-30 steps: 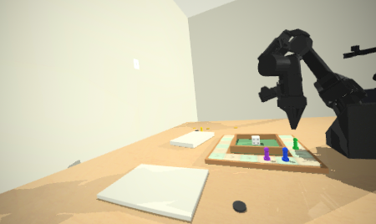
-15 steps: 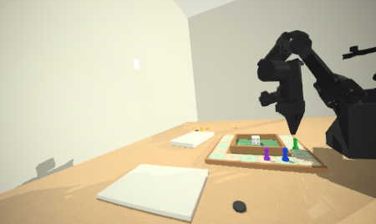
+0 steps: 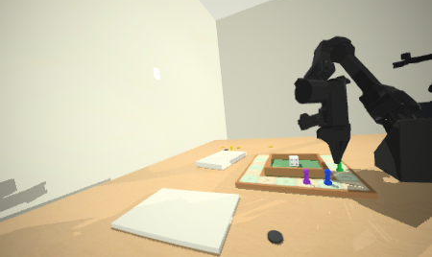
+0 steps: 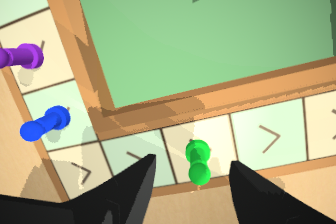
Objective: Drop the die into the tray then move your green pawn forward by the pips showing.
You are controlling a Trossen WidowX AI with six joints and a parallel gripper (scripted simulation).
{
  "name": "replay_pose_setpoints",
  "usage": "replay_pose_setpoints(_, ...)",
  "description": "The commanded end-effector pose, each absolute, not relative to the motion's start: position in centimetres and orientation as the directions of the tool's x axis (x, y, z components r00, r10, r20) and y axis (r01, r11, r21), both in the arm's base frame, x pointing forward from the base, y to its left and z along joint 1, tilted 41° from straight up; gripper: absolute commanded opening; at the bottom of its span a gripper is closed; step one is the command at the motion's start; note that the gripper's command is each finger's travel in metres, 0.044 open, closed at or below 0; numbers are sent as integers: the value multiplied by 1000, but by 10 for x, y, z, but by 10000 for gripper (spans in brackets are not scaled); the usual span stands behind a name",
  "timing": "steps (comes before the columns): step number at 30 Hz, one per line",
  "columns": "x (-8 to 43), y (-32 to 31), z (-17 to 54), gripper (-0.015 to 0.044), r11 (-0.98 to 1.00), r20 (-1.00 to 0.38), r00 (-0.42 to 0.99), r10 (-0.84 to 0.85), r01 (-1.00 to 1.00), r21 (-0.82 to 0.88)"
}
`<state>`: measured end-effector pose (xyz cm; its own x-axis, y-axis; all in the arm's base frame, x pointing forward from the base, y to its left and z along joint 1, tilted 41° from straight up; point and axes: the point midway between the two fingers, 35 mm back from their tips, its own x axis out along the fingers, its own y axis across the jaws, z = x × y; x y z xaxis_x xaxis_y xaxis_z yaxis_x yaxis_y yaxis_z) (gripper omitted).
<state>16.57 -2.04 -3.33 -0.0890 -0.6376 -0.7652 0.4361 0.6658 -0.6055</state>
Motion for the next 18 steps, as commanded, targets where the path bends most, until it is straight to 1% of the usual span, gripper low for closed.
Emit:
replay_pose_setpoints(1, 160, -27, -39, 200, 659, -755, -102, -647, 422, -622)
replay_pose_setpoints(8, 159, -32, -45, 200, 658, -754, -102, -649, 423, -623)
replay_pose_setpoints(13, 159, -32, -45, 69, 658, -754, -102, -649, 423, -623)
replay_pose_setpoints(18, 159, -32, -45, 35, 658, -754, -102, -649, 423, -623)
